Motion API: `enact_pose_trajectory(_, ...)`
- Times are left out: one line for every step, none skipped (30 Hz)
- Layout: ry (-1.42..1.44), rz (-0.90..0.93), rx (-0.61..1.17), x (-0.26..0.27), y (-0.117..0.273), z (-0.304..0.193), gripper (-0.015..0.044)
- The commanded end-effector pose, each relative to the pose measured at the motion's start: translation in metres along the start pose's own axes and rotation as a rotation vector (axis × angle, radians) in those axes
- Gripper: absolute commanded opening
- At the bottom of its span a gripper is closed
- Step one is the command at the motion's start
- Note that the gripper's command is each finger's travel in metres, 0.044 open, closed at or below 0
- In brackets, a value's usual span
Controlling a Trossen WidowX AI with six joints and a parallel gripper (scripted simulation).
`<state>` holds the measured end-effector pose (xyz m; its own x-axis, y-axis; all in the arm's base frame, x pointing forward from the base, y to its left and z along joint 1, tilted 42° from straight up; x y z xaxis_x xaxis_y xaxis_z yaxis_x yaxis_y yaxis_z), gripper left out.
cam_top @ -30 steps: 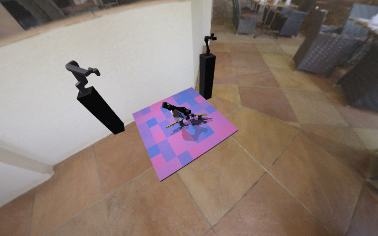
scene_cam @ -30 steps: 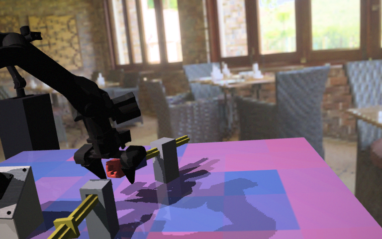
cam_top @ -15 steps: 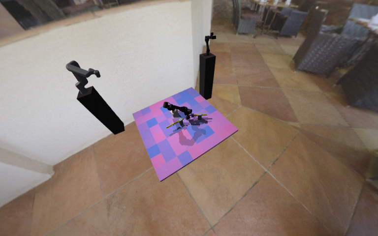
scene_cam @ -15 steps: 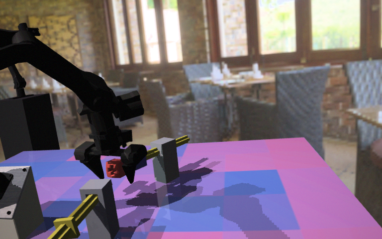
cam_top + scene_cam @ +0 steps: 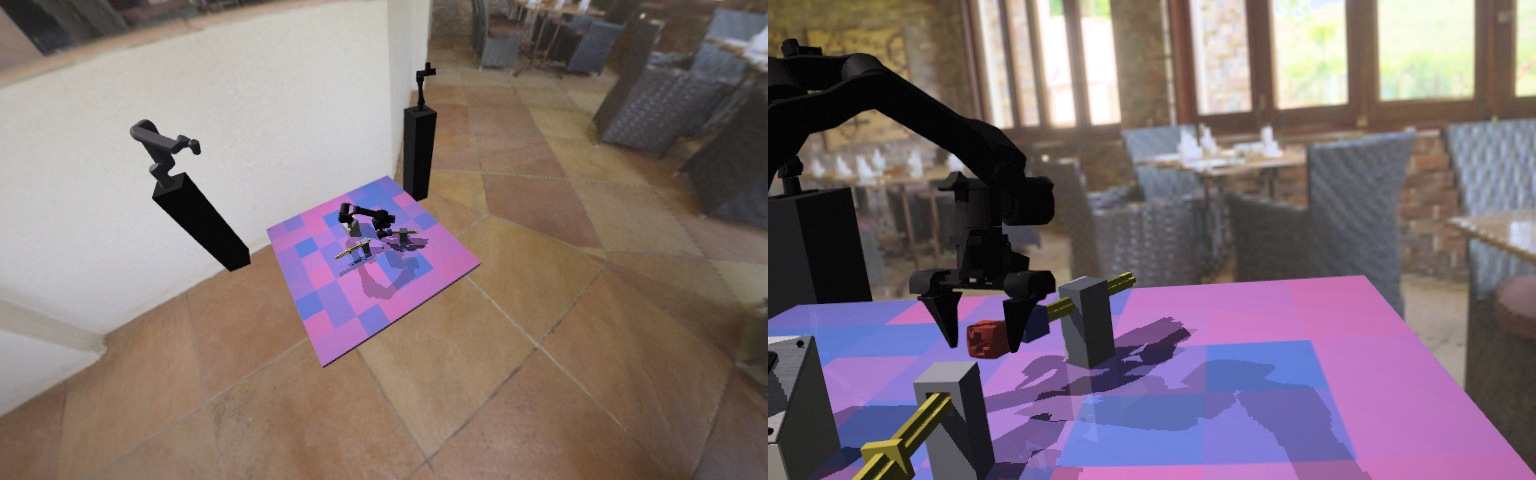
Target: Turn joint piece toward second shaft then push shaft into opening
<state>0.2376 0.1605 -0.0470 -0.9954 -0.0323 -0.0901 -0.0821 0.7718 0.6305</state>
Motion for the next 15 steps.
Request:
enact_pose_trajectory(-0.008, -0.002, 0.022, -0.001, 0.000, 0.000, 0.0440)
enact_pose_trajectory(-0.008, -0.002, 0.022, -0.001, 0.000, 0.000, 0.0440)
enact_pose_trajectory(-0.008, -0.002, 0.022, -0.001, 0.000, 0.000, 0.0440)
enact_pose_trajectory(-0.008, -0.002, 0.022, -0.001, 0.000, 0.000, 0.0440)
enact_pose_trajectory(-0.008, -0.002, 0.022, -0.001, 0.000, 0.000, 0.0440)
enact_pose_trajectory(-0.009, 0.001, 0.013, -0.001, 0.001, -0.001, 0.0440)
enact_pose_trajectory(-0.025, 0.001, 0.011, -0.001, 0.003, -0.001, 0.0440)
enact_pose_trajectory(-0.053, 0.000, 0.007, -0.002, 0.006, -0.001, 0.0440)
enact_pose_trajectory(-0.087, -0.001, 0.002, -0.002, 0.009, -0.002, 0.0440)
enact_pose_trajectory(-0.121, -0.001, -0.003, -0.002, 0.012, -0.002, 0.0440)
enact_pose_trajectory(-0.155, -0.002, -0.009, -0.003, 0.016, -0.003, 0.0440)
enact_pose_trajectory(-0.189, -0.002, -0.014, -0.003, 0.019, -0.003, 0.0440)
enact_pose_trajectory(-0.223, -0.002, -0.019, -0.004, 0.023, -0.004, 0.0440)
enact_pose_trajectory(-0.256, -0.002, -0.024, -0.004, 0.026, -0.004, 0.0440)
enact_pose_trajectory(-0.290, -0.001, -0.030, -0.004, 0.030, -0.005, 0.0440)
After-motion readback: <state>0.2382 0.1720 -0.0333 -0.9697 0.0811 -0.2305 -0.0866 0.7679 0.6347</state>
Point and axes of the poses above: the point midway between the two fingers, 35 mm back from their tips, its own y axis back along the fingers, its own x axis across the jaws, z = x × y, the point moved 3 cm from there along y, back along the fingers, and after that the axes turned 6 degrees about y, right-handed, at the moved point
